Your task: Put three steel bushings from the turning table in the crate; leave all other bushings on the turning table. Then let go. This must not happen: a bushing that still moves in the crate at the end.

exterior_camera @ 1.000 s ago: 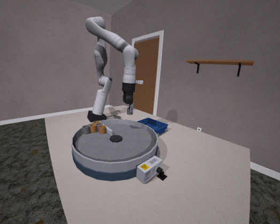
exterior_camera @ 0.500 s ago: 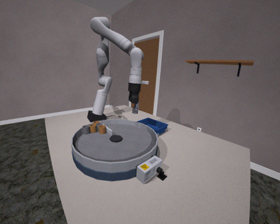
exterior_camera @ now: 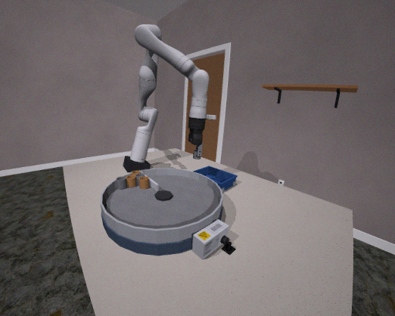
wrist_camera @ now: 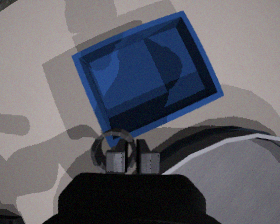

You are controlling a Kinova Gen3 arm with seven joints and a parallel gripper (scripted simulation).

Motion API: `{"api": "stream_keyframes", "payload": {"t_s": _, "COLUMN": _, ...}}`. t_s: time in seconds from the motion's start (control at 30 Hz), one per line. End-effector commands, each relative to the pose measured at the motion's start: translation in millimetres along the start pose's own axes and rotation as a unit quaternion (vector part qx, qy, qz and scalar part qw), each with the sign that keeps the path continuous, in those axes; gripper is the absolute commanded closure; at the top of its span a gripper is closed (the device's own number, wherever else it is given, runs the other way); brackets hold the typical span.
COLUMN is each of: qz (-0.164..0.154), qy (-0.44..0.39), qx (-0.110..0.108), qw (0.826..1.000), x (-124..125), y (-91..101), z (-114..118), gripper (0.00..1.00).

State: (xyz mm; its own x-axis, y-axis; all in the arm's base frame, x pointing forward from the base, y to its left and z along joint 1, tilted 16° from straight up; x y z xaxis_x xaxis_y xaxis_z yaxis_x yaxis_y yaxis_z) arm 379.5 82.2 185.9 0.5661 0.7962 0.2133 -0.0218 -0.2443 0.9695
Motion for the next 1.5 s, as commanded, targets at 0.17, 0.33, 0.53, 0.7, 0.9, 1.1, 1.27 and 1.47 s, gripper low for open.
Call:
{"api": "stream_keyframes", "payload": {"t_s": 0.17, "qz": 0.002, "qy": 0.004, "qx": -0.001, "qw": 1.0, "x": 13, "y": 1.0, "z": -7, "gripper": 1.0}}
{"api": "stream_keyframes", "payload": {"t_s": 0.33, "qz": 0.008, "qy": 0.001, "qx": -0.003, "qw": 1.0, "x": 22, "y": 4.0, "z": -6, "gripper": 1.0}}
{"api": "stream_keyframes", "payload": {"t_s": 0.53, "qz": 0.019, "qy": -0.01, "qx": -0.007, "qw": 1.0, "x": 41, "y": 10.1, "z": -7, "gripper": 1.0}}
{"api": "stream_keyframes", "payload": {"t_s": 0.7, "qz": 0.019, "qy": -0.01, "qx": -0.007, "qw": 1.0, "x": 41, "y": 10.1, "z": -7, "gripper": 1.0}}
{"api": "stream_keyframes", "payload": {"t_s": 0.9, "qz": 0.015, "qy": -0.007, "qx": -0.007, "qw": 1.0, "x": 37, "y": -1.5, "z": -5, "gripper": 1.0}}
{"api": "stream_keyframes", "payload": {"t_s": 1.1, "qz": 0.016, "qy": -0.008, "qx": -0.007, "qw": 1.0, "x": 38, "y": -16.4, "z": -5, "gripper": 1.0}}
{"api": "stream_keyframes", "payload": {"t_s": 1.27, "qz": 0.016, "qy": -0.008, "qx": -0.007, "qw": 1.0, "x": 38, "y": -16.4, "z": -5, "gripper": 1.0}}
{"api": "stream_keyframes", "payload": {"t_s": 1.47, "qz": 0.015, "qy": -0.007, "qx": -0.006, "qw": 1.0, "x": 39, "y": -24.8, "z": -6, "gripper": 1.0}}
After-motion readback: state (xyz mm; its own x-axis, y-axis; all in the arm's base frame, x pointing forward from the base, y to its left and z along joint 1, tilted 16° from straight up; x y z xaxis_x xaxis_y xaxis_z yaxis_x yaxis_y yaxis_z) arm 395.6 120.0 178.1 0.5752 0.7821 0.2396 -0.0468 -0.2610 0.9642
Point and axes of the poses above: the point where the finger pads meet when closed, its own y axis back along the fingers, its own z axis across the jaws, x = y × z, the point moved 2 cm from there along y, back along the fingers, and after that the axes turned 10 degrees about -y, right-handed, at the moved point
